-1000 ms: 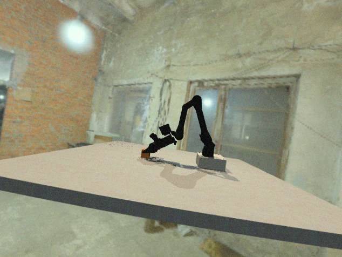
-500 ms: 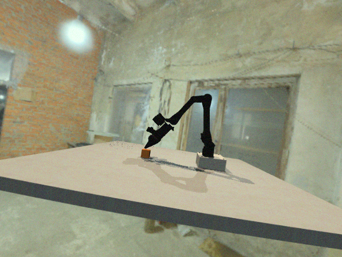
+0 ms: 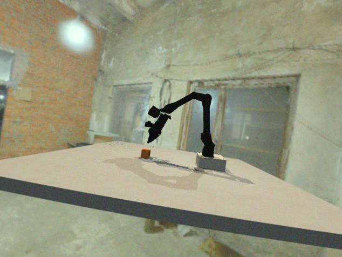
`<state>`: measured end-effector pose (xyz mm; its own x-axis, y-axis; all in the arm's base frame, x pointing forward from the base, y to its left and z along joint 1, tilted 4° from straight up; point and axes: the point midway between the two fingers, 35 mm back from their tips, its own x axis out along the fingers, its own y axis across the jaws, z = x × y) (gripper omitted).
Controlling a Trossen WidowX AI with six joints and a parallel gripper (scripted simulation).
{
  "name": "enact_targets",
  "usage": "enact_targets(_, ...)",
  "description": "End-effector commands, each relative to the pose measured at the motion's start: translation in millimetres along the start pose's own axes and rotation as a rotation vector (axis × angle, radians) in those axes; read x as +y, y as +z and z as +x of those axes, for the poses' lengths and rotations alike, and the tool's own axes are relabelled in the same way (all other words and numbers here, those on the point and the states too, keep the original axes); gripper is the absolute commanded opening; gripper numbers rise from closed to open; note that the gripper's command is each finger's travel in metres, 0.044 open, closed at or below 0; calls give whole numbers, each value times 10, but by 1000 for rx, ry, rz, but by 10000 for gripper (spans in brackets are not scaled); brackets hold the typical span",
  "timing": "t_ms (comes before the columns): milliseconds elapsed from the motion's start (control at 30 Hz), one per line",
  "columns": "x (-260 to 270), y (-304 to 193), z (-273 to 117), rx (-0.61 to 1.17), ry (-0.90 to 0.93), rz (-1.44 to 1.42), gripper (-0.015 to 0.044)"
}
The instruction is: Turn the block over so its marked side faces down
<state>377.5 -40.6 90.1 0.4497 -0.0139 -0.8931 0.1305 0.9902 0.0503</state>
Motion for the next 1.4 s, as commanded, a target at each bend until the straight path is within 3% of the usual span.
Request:
enact_targets(0, 8, 135, -29, 91, 3, -4, 440)
enact_targets(333, 10, 291, -112, 377, 5, -5, 440)
enact_targets(467, -8, 277, -91, 381, 5, -5, 440)
enact_targets(600, -7, 154, 208, 382, 5, -5, 440)
enact_targets(1367, 4, 30, 538, 382, 5, -5, 440)
